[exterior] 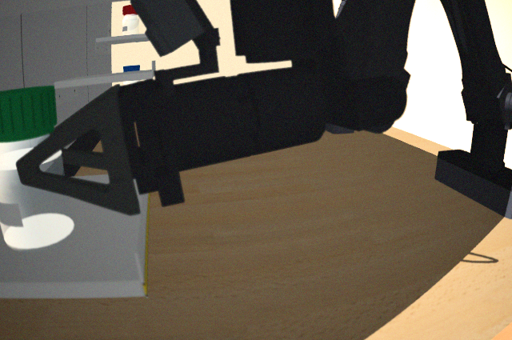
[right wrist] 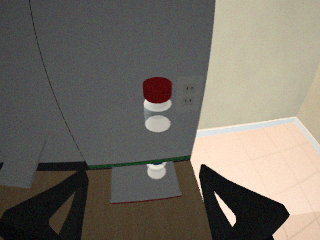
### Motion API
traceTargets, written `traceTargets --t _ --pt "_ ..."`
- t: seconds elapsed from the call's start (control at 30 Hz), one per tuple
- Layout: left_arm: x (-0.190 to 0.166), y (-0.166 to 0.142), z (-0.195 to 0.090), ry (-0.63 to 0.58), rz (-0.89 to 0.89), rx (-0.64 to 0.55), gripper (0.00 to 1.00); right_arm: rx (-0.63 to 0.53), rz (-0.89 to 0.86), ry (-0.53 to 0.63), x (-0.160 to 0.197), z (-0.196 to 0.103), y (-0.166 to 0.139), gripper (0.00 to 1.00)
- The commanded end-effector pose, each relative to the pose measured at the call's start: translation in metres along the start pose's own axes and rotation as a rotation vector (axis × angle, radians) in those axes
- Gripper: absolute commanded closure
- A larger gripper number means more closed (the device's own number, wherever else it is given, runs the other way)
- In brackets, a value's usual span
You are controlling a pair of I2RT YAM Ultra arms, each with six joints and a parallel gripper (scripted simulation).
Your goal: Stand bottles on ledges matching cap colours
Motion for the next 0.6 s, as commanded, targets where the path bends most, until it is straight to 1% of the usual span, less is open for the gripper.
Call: traceTargets --t 0.0,0.13,0.27,0.57 --pt "0.015 -0.010 -0.011 0.072 -0.016 0.058 0.50 -0.025 -0.014 -0.011 -0.003 -0.004 0.009 0.00" --pt "0.019 -0.014 -0.019 0.088 -0.018 0.077 0.50 -0.025 -0.014 -0.011 -0.003 -0.004 0.009 0.00" --pt "0.020 -0.015 -0.023 0.091 -0.017 0.071 0.50 -0.025 -0.014 -0.011 -0.003 -0.004 0.009 0.00" --pt "0.016 -0.010 -0.040 0.048 -0.010 0.047 0.50 -0.025 -0.014 -0.011 -0.003 -0.004 0.009 0.00"
Point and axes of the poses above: on each arm, the point where the finger pads meet when closed, its own z axis out along the fingers, its own x axis across the jaws, y = z × x, the point moved 10 cm from there along -z, back along the fingers, and after that the axes turned 12 degrees about -z, right-handed, at the moved point
